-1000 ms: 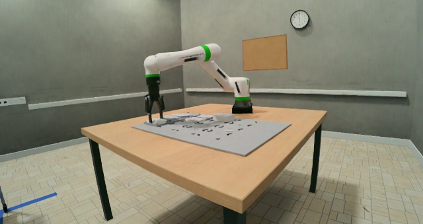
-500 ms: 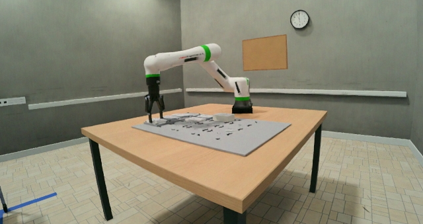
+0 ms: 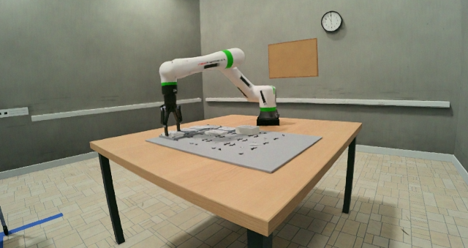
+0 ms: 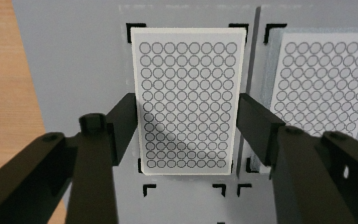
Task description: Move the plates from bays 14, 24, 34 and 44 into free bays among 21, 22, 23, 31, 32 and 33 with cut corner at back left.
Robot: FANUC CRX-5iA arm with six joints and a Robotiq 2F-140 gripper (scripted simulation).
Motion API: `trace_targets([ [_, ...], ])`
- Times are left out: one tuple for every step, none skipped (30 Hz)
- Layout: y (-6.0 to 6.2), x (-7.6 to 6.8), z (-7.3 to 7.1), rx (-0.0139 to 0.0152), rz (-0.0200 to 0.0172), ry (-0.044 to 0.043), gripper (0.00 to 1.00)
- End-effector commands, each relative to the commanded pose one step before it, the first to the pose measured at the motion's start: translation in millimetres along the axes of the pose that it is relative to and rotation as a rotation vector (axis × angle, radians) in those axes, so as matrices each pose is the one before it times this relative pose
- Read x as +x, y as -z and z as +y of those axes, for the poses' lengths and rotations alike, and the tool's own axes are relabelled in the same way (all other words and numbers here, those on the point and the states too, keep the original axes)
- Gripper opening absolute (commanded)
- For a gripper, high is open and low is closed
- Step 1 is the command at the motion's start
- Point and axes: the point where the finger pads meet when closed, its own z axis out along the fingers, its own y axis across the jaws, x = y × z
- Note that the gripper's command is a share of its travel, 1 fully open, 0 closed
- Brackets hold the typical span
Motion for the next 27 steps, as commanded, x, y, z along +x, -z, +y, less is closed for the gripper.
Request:
trace_targets([
  [1.62,0.35,-0.63,0.00229,0.00108,0.00009,0.1],
  [0.0,0.0,0.0,0.0,0.0,0.0,0.1],
  [0.0,0.0,0.0,0.0,0.0,0.0,0.1],
  [0.0,0.0,0.0,0.0,0.0,0.0,0.1],
  [0.0,0.0,0.0,0.0,0.0,0.0,0.1],
  [0.0,0.0,0.0,0.0,0.0,0.0,0.1],
  [0.0,0.0,0.0,0.0,0.0,0.0,0.1],
  [0.0,0.0,0.0,0.0,0.0,0.0,0.1],
  [0.0,0.0,0.0,0.0,0.0,0.0,0.1],
  [0.0,0.0,0.0,0.0,0.0,0.0,0.1],
  [0.37,0.03,-0.05,0.00014,0.00006,-0.00003,0.1],
  [0.33,0.0,0.01,0.0,0.0,0.0,0.1],
  [0.0,0.0,0.0,0.0,0.0,0.0,0.1],
  [0.0,0.0,0.0,0.0,0.0,0.0,0.1],
  [0.34,0.0,0.0,0.0,0.0,0.0,0.1],
  [0.33,0.0,0.01,0.0,0.0,0.0,0.1],
  [0.33,0.0,0.0,0.0,0.0,0.0,0.1],
  [0.33,0.0,0.0,0.0,0.0,0.0,0.1],
  [0.33,0.0,0.0,0.0,0.0,0.0,0.1],
  [0.33,0.0,0.0,0.0,0.0,0.0,0.1],
  [0.33,0.0,0.0,0.0,0.0,0.0,0.1],
  [0.33,0.0,0.0,0.0,0.0,0.0,0.1],
  [0.33,0.0,0.0,0.0,0.0,0.0,0.1],
  [0.33,0.0,0.0,0.0,0.0,0.0,0.1],
  [0.33,0.0,0.0,0.0,0.0,0.0,0.1],
  [0.33,0.0,0.0,0.0,0.0,0.0,0.1],
  [0.33,0.0,0.0,0.0,0.0,0.0,0.1],
])
